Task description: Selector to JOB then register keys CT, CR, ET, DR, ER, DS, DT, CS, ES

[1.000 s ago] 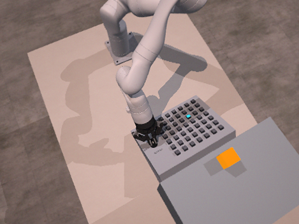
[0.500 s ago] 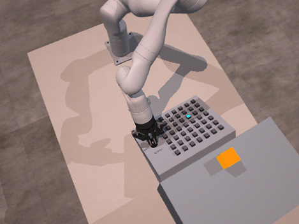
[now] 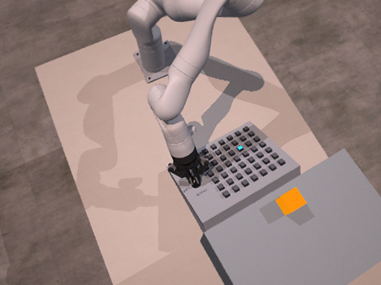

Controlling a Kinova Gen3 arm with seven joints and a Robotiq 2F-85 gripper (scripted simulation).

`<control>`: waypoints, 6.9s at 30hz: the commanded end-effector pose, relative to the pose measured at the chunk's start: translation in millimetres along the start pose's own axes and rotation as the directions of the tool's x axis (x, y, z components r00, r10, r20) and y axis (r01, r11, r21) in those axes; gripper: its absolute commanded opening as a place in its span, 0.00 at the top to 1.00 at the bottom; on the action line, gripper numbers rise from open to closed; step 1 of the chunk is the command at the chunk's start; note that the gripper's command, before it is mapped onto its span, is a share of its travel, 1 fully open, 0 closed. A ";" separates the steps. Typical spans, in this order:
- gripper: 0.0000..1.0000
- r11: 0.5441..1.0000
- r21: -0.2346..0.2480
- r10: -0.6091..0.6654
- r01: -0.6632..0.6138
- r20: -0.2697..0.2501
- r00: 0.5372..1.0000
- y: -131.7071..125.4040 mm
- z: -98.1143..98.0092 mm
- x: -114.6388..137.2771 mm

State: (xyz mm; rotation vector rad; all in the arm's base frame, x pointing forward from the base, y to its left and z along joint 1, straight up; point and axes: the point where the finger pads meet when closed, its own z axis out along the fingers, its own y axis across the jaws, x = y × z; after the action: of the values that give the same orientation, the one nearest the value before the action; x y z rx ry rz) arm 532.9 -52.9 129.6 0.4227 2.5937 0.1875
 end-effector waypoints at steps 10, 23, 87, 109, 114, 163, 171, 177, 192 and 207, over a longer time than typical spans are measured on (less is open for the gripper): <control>0.90 0.983 0.002 0.182 -0.182 0.006 0.983 -1.4 1.1 -2.8; 0.90 0.928 0.001 0.372 -0.372 0.007 0.928 -1.3 1.1 -2.9; 0.90 0.409 -0.003 0.913 -0.913 0.005 0.409 -1.4 1.1 -2.6; 0.90 0.367 -0.003 0.930 -0.930 0.005 0.367 -1.5 1.1 -2.5; 0.90 0.365 -0.003 0.931 -0.931 0.005 0.365 -1.5 1.1 -2.5; 0.40 0.371 -0.003 0.929 -0.929 0.005 0.371 -1.6 1.1 -2.3; 0.40 0.371 -0.003 0.929 -0.929 0.005 0.371 -1.6 1.1 -2.3; 0.40 0.371 -0.003 0.929 -0.929 0.005 0.371 -1.6 1.1 -2.3; 0.40 0.364 -0.002 0.931 -0.931 0.005 0.364 -1.9 -0.8 -1.6; 0.40 0.364 -0.001 0.932 -0.932 0.005 0.364 -1.7 -30.7 -0.1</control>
State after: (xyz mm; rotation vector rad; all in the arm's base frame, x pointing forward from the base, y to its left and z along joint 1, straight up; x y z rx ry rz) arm 520.0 -61.1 146.6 1.8915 1.9861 0.5406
